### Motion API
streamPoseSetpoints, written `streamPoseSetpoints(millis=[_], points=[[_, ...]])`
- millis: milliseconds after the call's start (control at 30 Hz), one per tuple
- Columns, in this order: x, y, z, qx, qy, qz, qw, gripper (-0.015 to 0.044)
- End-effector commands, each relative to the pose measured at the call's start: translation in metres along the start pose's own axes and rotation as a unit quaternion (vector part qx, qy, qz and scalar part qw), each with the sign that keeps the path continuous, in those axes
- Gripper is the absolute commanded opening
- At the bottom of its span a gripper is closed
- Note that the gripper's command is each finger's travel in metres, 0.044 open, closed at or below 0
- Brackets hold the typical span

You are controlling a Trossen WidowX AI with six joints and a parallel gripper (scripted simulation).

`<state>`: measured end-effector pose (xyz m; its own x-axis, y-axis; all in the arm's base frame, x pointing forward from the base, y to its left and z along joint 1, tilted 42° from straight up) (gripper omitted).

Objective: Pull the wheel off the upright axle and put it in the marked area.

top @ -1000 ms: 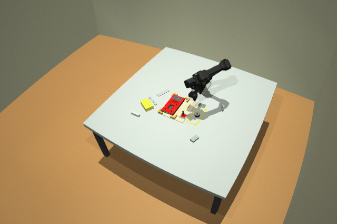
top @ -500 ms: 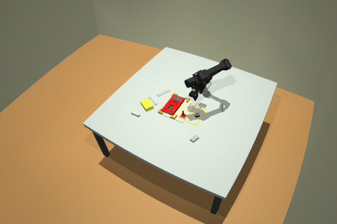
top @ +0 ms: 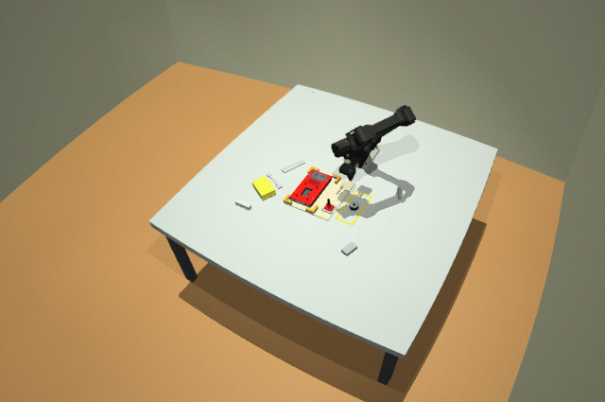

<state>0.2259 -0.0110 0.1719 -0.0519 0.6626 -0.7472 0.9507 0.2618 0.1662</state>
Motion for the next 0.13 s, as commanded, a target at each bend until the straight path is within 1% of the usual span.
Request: streamPoseSetpoints(millis=[0,100], points=[[0.0,-0.0007,-0.0001,-0.001,-0.001,-0.002,1.0,0.044],[0.0,-0.0007,-0.0001,-0.001,-0.001,-0.002,1.0,0.044]])
Point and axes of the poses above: the point midway between the two fingers, 35 mm back from their tips, its own x axis out along the fingers, its own y axis across the jaws, z = x × y, the point moved 7 cm from there along -x, back along the fingers, and after that the axes turned 15 degrees about -x, right-handed, at the moved point
